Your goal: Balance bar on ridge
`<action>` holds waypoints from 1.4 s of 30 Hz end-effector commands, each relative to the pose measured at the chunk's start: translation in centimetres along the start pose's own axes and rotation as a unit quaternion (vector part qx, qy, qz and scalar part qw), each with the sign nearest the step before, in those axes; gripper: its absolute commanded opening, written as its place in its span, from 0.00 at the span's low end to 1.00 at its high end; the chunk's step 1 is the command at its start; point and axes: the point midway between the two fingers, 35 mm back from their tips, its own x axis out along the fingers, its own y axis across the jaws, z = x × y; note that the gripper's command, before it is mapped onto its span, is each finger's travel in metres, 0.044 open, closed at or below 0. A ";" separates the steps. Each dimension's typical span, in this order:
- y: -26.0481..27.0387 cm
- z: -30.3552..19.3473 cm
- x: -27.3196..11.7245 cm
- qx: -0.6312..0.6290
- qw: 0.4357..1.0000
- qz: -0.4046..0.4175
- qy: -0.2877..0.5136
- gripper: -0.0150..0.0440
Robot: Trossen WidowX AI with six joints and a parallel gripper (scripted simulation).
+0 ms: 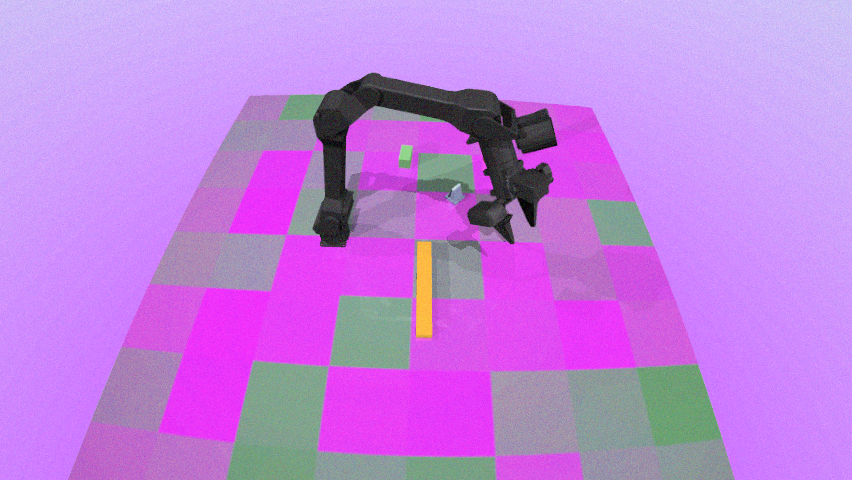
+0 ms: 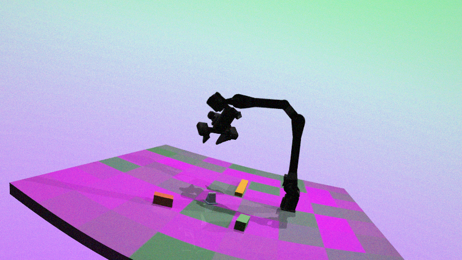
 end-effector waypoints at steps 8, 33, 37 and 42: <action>-6.3 -2.7 2.7 0.093 0.990 -0.037 0.096 0.79; -17.2 -10.7 4.0 0.334 0.892 -0.105 0.287 0.79; -17.4 -11.0 4.0 0.341 0.887 -0.106 0.292 0.79; -17.4 -11.2 4.3 0.341 0.887 -0.106 0.292 0.79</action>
